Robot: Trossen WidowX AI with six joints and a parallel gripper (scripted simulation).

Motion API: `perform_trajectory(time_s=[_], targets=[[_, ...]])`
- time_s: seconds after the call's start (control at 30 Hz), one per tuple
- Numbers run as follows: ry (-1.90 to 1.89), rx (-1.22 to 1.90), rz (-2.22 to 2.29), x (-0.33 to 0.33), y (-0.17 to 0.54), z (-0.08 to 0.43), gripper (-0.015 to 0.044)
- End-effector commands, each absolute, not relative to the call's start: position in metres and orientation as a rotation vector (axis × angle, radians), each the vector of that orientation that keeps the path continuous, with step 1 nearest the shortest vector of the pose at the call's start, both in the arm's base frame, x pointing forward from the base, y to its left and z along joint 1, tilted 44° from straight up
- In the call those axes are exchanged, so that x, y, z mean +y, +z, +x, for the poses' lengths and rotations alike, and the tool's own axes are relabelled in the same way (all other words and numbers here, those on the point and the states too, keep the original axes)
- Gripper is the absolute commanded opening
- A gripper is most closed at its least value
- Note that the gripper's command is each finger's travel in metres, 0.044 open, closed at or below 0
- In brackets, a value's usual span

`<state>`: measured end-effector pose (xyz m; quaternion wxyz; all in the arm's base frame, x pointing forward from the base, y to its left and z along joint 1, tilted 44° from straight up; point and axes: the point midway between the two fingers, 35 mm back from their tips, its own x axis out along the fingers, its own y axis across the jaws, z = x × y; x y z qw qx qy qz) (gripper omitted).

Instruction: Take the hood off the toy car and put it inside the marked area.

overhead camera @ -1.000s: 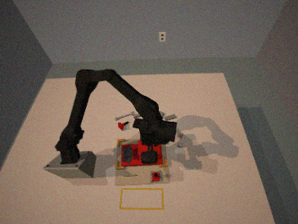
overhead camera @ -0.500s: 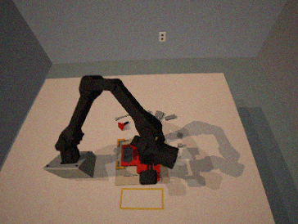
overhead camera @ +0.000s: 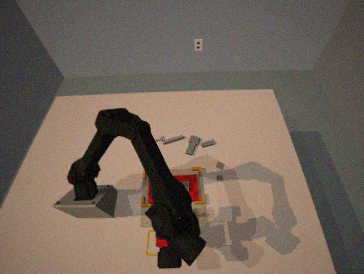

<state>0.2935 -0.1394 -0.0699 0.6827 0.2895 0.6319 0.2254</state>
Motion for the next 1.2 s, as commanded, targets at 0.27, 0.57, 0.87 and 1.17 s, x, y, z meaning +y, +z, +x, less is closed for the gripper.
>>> perform_trajectory(time_s=[0.27,0.57,0.87,1.17], targets=[[0.513,1.412,0.637,-0.149,-0.082,0.288,0.0],[0.512,1.412,0.636,-0.143,-0.089,0.289,0.0],[0.512,1.411,0.636,-0.138,-0.095,0.29,0.0],[0.512,1.411,0.636,-0.132,-0.102,0.292,0.0]])
